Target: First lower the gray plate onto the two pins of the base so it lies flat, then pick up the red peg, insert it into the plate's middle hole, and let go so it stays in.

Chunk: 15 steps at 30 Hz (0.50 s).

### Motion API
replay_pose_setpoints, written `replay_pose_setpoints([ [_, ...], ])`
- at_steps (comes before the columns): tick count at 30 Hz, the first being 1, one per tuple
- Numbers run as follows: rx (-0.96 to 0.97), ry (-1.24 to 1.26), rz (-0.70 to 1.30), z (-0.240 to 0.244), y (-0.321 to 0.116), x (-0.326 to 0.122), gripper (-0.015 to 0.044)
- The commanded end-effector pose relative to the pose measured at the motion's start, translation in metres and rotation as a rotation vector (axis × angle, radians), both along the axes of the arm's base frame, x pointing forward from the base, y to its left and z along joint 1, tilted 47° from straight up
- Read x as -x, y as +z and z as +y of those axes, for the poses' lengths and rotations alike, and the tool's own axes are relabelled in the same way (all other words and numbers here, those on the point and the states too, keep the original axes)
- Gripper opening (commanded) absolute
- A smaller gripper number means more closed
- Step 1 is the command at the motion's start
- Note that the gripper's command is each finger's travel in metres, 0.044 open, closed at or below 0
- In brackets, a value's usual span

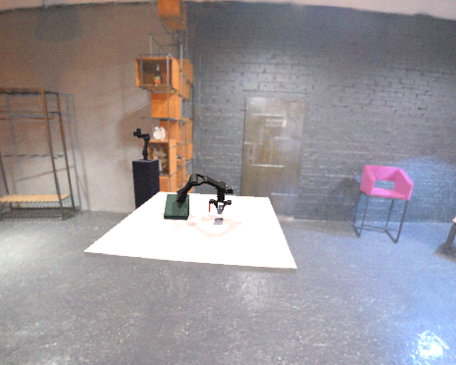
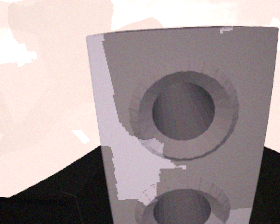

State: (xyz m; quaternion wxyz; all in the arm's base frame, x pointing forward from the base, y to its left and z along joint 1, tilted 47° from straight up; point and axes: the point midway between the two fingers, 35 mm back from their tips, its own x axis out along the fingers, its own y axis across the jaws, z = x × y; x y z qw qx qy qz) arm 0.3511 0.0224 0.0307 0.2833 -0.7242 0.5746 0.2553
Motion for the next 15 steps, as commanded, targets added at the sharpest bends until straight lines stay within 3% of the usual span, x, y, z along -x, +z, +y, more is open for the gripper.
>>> replay_pose_setpoints([
  [1,0.011,0.009,0.003,-0.012,0.006,0.000,0.0000],
  [15,0.032,0.023,0.020,-0.038,0.015,0.002,0.0000],
])
